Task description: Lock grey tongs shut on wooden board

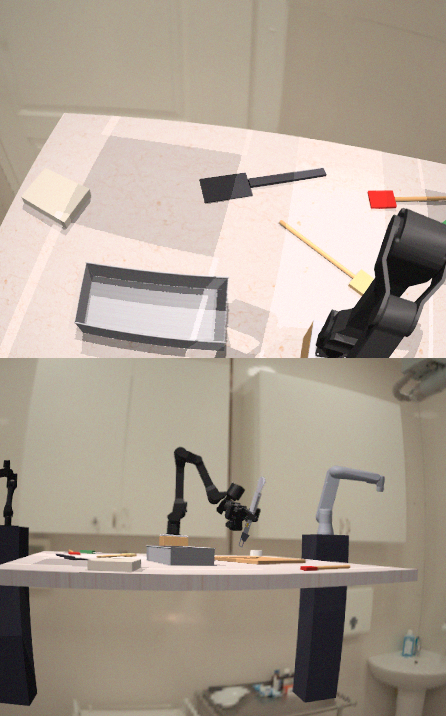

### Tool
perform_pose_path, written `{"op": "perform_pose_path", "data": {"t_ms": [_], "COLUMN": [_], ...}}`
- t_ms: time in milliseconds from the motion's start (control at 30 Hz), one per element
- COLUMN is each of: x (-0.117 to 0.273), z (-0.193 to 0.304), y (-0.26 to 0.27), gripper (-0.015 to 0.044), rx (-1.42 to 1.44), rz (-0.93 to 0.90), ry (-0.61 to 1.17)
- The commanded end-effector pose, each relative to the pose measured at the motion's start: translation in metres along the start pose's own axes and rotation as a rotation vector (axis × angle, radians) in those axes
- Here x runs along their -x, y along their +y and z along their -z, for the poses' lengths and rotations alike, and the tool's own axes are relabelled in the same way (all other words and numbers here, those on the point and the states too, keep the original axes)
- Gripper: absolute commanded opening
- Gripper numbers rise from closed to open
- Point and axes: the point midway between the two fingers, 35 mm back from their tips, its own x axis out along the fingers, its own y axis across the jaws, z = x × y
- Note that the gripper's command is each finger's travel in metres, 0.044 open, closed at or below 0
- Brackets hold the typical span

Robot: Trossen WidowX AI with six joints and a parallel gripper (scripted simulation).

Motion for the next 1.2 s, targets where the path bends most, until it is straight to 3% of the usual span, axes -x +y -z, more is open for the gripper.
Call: {"op": "perform_pose_path", "data": {"t_ms": [0,1167], "x": [0.0018,-0.007], "z": [0.005,0.0043], "y": [0.0007,-0.0052], "gripper": [-0.015,-0.015], "rx": [-0.01,0.016], "rz": [-0.002,0.003], "ry": [0.018,-0.033]}}
